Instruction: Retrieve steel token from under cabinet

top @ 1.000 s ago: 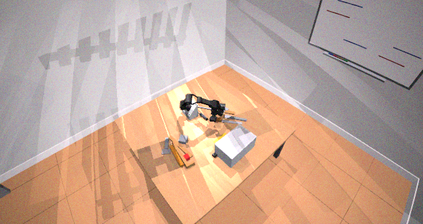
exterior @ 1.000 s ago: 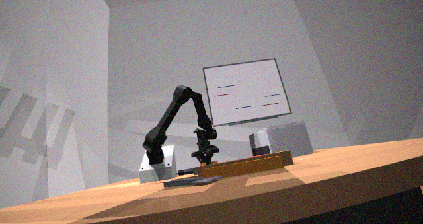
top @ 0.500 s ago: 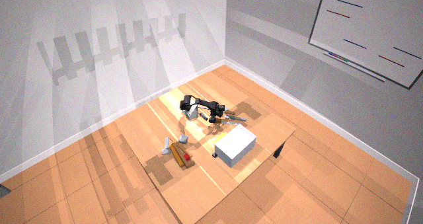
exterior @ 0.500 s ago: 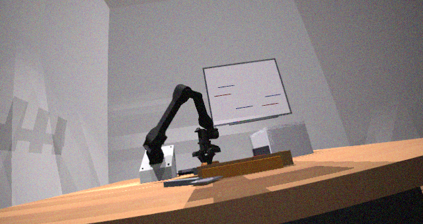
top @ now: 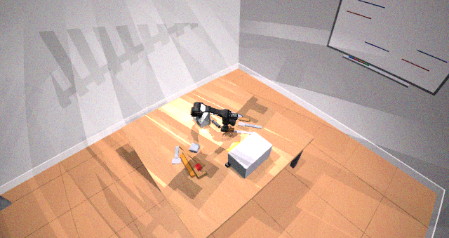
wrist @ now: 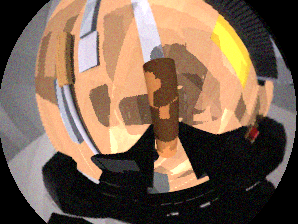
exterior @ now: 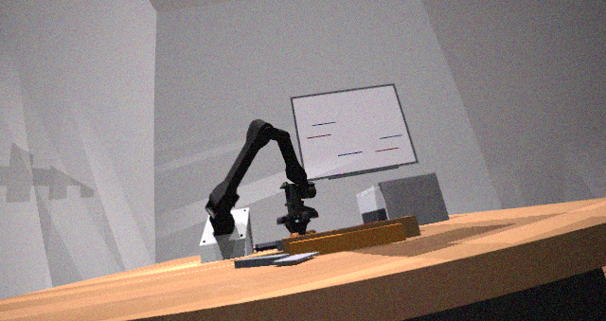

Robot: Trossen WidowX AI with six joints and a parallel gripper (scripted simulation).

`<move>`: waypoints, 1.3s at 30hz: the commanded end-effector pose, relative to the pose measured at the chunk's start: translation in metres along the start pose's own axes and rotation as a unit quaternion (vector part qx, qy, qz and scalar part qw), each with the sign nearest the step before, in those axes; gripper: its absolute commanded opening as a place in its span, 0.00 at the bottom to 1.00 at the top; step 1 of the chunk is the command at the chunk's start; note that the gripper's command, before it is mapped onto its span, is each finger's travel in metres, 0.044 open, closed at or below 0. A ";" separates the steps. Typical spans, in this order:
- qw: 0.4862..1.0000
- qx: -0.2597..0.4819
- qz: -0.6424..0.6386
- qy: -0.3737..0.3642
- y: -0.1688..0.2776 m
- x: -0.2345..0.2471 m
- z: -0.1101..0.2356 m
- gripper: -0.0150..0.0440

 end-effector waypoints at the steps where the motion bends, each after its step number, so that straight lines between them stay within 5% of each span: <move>1: 1.000 -0.001 -0.003 0.003 0.002 -0.006 0.001 0.25; 39: 1.000 0.000 -0.003 0.004 0.019 -0.041 0.001 0.25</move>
Point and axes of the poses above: the point midway between the two fingers, 35 mm back from their tips, its own z axis back along the fingers, its own x axis across the jaws, y = z × x, the point moved 4 cm from there along z, back along the fingers, and after that the axes turned 6 degrees about -z, right-handed, at the moved point
